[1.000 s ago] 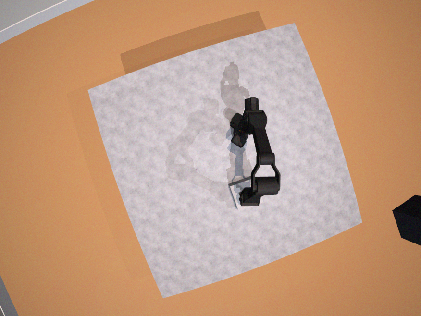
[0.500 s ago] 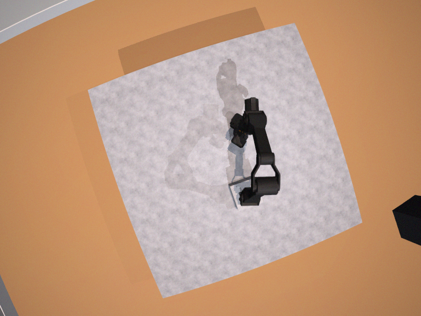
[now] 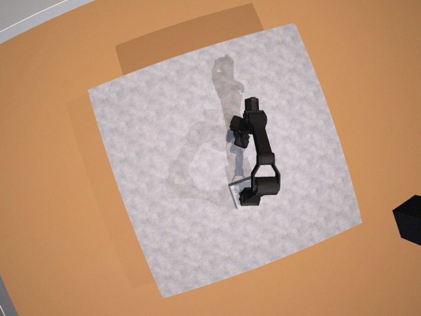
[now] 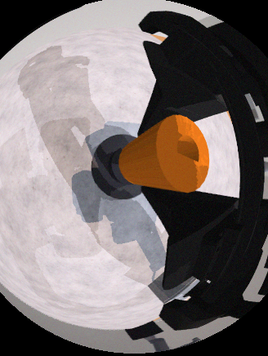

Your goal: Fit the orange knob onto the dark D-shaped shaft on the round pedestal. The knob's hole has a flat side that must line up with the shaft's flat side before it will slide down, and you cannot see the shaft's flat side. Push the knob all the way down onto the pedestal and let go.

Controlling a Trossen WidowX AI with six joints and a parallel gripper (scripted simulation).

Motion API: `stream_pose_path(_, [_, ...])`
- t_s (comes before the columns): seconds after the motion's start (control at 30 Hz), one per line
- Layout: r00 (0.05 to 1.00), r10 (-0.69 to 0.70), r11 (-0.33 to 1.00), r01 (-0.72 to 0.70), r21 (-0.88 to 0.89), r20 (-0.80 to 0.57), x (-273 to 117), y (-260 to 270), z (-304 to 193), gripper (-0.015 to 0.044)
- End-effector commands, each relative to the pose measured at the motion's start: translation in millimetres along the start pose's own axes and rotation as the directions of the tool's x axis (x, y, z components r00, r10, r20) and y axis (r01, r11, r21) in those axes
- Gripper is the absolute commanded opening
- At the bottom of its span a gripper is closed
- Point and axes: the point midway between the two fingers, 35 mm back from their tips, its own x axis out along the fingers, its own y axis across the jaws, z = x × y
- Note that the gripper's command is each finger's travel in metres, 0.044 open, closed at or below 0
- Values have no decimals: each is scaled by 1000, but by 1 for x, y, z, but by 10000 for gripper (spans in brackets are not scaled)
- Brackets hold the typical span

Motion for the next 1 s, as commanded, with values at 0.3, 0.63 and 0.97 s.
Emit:
stream_pose_path(0.3, [1000,-1,1000,1,-17,4,3,0,0,0])
stream_pose_path(0.63, [1000,-1,983,2,-184,4,-1,0,0,0])
stream_pose_path(0.97, [1000,-1,975,2,-224,4,1,0,1,0])
